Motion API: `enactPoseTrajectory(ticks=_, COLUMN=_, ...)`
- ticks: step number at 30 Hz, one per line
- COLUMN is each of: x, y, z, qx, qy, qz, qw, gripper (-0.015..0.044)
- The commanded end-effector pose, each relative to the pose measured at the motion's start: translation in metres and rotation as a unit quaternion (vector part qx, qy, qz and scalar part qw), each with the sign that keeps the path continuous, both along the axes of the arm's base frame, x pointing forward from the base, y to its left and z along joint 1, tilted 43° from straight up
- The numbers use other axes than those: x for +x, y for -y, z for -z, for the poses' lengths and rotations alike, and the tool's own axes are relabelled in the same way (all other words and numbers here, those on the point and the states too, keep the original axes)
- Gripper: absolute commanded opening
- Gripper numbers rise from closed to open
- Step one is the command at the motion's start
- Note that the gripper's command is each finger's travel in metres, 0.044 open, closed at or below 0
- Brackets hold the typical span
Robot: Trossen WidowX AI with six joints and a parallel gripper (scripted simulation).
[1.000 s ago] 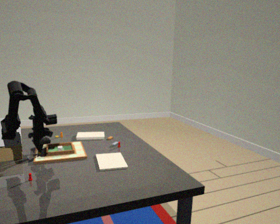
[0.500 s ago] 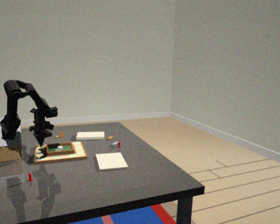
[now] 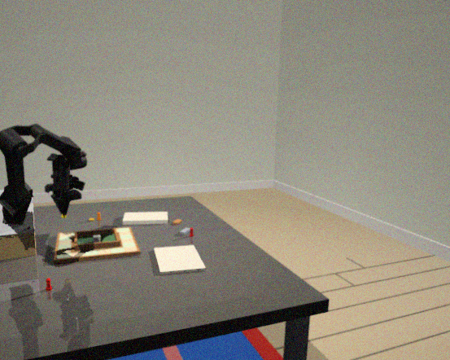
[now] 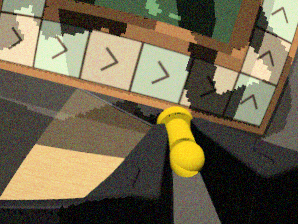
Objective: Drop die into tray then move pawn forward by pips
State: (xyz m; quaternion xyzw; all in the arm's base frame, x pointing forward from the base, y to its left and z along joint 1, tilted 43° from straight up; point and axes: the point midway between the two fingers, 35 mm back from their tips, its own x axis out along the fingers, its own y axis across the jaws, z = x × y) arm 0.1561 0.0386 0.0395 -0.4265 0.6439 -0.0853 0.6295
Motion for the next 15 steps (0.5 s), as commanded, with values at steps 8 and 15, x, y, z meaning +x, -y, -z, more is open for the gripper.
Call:
enactPoseTrajectory(ticks=8, x=0.002, y=-0.009, z=-0.015, qx=0.004, qy=0.005, qz=0.009, qw=1.0, gripper=0.0)
enactPoseTrajectory(ticks=15, x=0.032, y=-0.007, z=-0.016, qx=0.017, qy=0.007, qz=0.02, qw=1.0, gripper=0.0)
